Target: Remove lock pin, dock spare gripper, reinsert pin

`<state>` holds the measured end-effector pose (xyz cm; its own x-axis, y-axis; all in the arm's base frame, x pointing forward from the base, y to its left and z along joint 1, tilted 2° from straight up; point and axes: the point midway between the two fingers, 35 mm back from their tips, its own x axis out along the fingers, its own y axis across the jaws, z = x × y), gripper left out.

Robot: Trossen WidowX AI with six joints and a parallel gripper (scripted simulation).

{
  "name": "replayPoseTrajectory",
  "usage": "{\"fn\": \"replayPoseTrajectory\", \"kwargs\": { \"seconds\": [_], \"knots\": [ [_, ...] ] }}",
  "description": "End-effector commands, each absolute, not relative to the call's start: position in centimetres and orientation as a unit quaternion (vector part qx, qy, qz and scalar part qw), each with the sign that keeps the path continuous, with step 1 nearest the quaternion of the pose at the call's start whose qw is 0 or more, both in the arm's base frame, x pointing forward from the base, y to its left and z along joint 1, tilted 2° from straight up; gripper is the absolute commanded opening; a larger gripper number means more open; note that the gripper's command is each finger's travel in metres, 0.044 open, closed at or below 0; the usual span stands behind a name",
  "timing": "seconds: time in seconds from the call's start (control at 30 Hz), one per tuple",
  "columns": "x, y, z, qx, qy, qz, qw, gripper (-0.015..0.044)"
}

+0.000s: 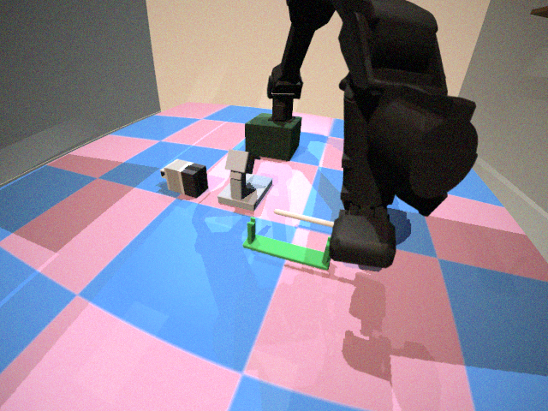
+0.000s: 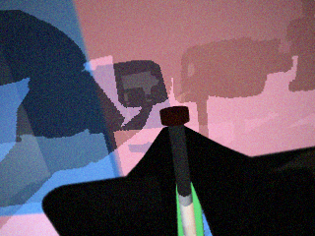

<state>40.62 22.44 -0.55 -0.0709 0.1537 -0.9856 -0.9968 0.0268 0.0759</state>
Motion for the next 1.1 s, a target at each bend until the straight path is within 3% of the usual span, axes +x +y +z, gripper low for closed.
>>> {"fn": "replayPoseTrajectory", "kwargs": {
  "seconds": [0.0, 0.8, 1.07],
  "knots": [
    [40.6, 22.4, -1.1, -0.433, 0.487, 0.547, 0.526, 0.0000],
    [40.6, 22.4, -3.4, -0.434, 0.486, 0.547, 0.526, 0.0000],
    [40.6, 22.4, -3.4, -0.433, 0.487, 0.546, 0.526, 0.0200]
  ]
}}
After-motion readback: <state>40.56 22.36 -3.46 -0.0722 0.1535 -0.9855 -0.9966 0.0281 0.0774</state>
